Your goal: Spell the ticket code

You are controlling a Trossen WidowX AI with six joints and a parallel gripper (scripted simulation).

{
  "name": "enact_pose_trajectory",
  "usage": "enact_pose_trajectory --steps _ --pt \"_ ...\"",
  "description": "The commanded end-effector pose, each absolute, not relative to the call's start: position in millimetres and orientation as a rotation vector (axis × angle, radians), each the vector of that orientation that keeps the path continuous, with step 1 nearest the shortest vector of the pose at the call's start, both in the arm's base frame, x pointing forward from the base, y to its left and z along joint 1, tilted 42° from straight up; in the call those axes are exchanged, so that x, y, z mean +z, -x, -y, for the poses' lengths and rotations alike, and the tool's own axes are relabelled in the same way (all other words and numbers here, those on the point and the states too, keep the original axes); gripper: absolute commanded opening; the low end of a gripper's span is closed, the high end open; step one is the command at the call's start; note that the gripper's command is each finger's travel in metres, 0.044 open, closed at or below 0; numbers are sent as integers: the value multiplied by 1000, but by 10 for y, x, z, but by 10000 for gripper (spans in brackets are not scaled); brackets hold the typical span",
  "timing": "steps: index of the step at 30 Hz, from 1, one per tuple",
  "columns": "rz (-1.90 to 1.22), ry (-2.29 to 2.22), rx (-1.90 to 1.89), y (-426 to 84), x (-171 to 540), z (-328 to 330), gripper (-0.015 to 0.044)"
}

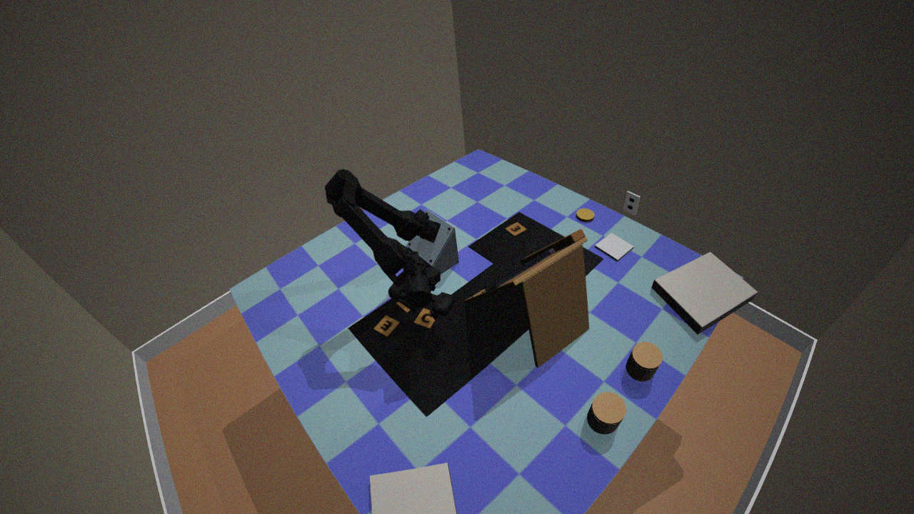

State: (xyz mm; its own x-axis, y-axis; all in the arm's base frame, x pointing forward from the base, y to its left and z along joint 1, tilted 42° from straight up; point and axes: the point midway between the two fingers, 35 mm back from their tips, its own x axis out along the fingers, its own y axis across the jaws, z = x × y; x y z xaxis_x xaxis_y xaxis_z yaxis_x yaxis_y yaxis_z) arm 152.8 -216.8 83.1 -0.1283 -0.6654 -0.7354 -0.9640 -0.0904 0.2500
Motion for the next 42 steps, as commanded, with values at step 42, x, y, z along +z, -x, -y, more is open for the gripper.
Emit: enact_pose_trajectory --steps 42 --pt "-1807 1770 1083 -1501 678 2291 274"
